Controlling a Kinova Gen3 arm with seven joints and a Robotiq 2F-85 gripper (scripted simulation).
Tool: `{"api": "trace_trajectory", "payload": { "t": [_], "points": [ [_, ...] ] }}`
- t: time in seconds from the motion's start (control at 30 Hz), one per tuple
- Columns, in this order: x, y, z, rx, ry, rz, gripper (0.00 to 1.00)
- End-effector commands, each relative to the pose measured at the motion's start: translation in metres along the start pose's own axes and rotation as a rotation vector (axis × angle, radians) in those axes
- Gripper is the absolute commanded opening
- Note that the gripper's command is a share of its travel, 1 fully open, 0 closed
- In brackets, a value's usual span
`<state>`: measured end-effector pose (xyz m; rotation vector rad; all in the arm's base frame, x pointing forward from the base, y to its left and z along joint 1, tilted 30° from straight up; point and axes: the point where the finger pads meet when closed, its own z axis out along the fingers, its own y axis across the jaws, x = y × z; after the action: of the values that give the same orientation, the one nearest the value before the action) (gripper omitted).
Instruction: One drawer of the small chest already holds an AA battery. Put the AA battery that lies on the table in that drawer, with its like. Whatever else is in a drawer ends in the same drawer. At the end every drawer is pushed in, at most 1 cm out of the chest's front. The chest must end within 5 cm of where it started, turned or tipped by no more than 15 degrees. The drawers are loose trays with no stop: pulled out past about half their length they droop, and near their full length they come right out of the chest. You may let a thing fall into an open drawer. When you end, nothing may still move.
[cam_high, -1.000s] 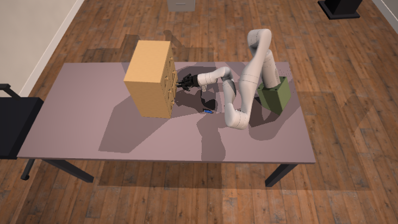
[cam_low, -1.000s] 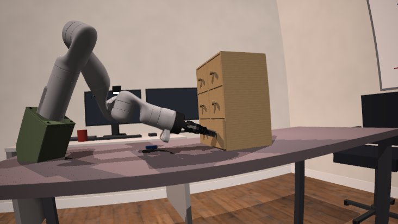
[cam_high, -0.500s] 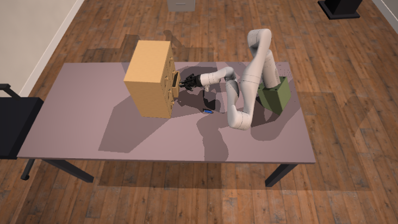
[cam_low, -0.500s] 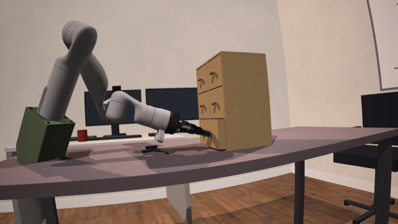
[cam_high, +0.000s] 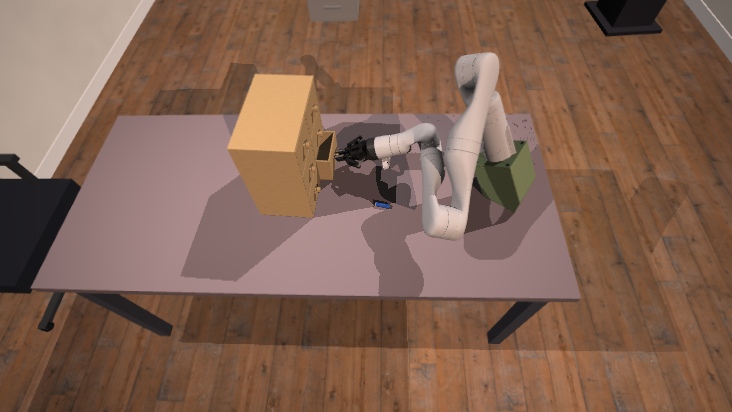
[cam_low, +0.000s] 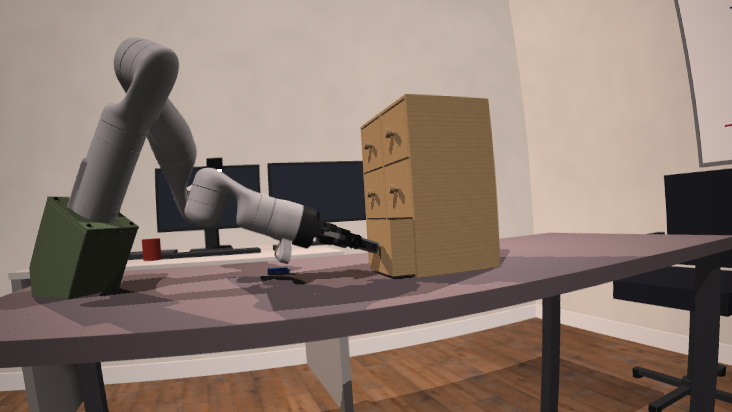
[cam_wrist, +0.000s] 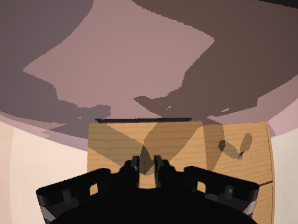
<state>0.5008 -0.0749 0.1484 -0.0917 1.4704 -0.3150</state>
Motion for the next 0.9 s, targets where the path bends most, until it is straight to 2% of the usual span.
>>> {"api": "trace_trajectory", "payload": {
  "t": [0.0, 0.87],
  "points": [
    [0.000, 0.001, -0.001, -0.001, 0.001, 0.000, 0.13],
    [0.008, 0.001, -0.021, -0.001, 0.001, 0.000, 0.13]
  ]
}}
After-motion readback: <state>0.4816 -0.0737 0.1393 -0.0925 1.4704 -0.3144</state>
